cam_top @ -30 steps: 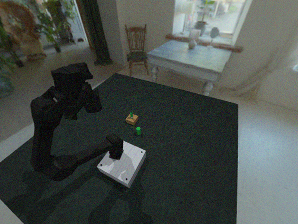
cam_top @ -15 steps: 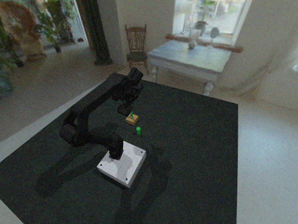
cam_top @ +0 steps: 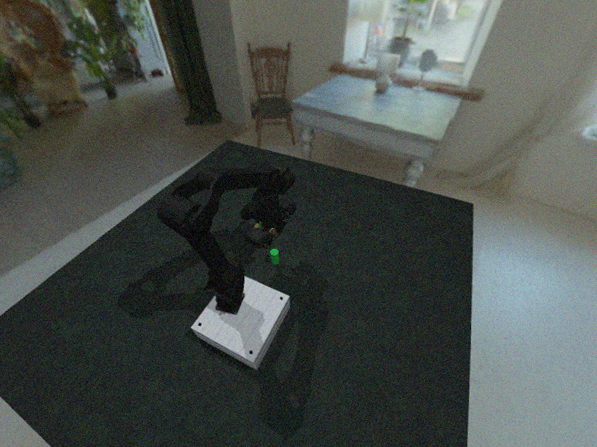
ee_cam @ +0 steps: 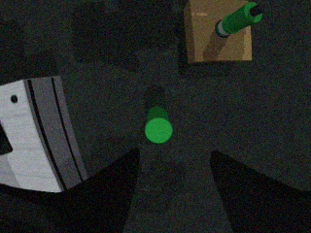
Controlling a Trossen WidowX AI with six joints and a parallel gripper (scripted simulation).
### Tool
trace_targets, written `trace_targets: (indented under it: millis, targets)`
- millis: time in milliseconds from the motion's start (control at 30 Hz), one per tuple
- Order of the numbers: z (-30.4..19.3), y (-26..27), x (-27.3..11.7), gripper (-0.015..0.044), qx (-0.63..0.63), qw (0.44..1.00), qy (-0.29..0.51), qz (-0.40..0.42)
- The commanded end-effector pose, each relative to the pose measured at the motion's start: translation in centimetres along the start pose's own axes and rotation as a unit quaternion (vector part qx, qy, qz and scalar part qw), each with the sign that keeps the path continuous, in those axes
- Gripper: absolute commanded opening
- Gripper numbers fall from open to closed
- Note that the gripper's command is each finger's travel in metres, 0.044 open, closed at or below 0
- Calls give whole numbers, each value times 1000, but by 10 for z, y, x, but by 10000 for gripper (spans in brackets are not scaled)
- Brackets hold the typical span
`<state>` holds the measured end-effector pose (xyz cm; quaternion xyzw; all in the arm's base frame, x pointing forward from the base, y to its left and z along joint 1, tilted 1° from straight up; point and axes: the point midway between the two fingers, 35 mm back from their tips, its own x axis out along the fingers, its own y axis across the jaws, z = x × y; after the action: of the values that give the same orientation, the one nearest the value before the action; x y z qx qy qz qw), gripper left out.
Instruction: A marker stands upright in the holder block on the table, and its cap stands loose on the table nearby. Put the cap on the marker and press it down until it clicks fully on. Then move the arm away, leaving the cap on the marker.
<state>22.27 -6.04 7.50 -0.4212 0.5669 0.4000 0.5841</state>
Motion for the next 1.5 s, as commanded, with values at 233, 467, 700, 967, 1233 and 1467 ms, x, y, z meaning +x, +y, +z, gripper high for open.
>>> trace_targets:
  millis: [233, 467, 700, 967, 1233, 1467]
  targets:
    - [-4, 8, 38, 245, 0, 1000, 5, 16]
    - [-4, 8, 45, 245, 0, 1000, 5, 16]
    - [-4, 8, 57, 245, 0, 1000, 5, 16]
    - [-5, 9, 70, 245, 0, 1000, 5, 16]
    - [-5, 10, 82, 245, 0, 1000, 5, 16]
    - [-5, 11, 91, 245, 0, 1000, 5, 16]
